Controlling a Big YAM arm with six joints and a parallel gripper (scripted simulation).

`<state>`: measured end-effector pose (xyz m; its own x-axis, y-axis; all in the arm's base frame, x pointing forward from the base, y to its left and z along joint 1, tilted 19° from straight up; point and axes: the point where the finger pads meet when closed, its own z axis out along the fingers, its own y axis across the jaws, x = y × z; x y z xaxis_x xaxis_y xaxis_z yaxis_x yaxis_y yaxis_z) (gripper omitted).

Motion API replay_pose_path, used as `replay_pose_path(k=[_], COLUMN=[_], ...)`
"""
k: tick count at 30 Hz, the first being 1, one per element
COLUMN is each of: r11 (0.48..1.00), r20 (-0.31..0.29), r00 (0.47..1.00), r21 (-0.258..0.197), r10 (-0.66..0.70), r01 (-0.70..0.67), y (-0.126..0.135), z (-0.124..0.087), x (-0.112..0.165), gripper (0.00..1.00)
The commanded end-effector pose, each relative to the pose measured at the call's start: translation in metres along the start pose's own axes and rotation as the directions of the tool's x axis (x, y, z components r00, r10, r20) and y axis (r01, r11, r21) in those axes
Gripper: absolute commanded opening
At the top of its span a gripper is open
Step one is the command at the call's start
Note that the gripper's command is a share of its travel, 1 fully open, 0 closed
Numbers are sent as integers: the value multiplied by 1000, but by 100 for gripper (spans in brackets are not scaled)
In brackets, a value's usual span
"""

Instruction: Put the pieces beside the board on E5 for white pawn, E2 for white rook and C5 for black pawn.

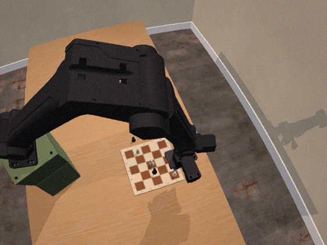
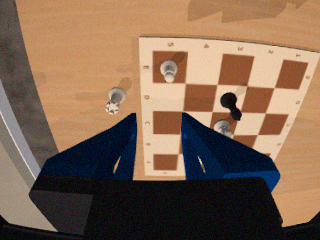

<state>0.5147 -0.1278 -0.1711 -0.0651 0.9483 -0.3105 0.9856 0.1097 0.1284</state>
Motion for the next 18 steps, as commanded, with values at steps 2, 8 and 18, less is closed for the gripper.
replay_pose_path(k=[2, 8, 18], r11=[1000, 1000, 1000], r20=[-4, -1, -1], r00=[1000, 1000, 1000], r21=[16, 7, 7], r10=[2, 5, 5], r01=[-2, -5, -5], y=[-4, 1, 1], z=[-4, -6, -6], x=[7, 5, 5], gripper=[100, 100, 100])
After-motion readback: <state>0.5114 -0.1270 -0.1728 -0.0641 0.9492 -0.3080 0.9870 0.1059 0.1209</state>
